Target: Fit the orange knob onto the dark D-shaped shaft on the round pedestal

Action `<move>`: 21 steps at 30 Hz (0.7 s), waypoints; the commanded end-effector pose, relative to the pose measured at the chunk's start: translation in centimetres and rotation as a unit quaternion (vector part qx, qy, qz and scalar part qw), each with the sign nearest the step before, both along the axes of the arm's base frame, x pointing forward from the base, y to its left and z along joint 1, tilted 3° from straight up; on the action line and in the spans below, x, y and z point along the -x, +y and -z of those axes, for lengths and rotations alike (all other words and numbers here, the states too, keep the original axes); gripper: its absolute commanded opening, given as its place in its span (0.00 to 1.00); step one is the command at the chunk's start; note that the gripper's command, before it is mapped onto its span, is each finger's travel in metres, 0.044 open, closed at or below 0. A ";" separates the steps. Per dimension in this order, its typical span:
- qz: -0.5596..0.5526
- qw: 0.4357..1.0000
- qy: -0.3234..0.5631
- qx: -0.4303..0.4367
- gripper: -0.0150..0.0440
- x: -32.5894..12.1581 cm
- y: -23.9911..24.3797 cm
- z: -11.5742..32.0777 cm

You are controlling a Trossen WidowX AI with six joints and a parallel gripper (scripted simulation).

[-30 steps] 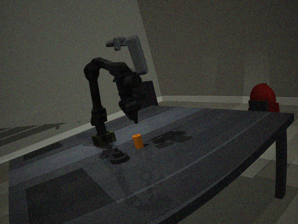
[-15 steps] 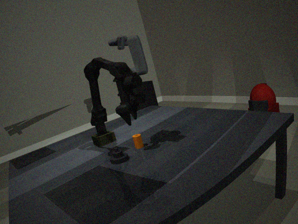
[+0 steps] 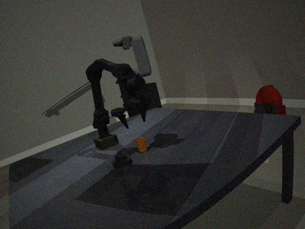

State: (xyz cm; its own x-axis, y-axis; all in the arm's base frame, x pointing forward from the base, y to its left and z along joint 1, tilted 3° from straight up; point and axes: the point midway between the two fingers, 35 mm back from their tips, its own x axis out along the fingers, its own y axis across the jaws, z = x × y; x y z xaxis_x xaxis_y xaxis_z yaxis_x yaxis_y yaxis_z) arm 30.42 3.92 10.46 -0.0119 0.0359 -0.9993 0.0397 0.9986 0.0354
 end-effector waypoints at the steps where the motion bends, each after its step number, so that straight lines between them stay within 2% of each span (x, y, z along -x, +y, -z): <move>1: 0.007 1.000 0.001 0.003 1.00 0.0 -0.1 0.8; 4: 0.007 1.000 0.001 0.003 1.00 0.1 0.0 3.3; 21: 0.007 1.000 0.001 0.003 1.00 0.0 0.1 6.0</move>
State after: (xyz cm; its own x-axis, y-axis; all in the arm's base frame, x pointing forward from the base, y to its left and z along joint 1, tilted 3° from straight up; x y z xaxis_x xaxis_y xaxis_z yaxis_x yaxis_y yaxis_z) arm 30.49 4.10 5.00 -0.0073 0.0362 -0.9993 0.0502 0.9981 0.0358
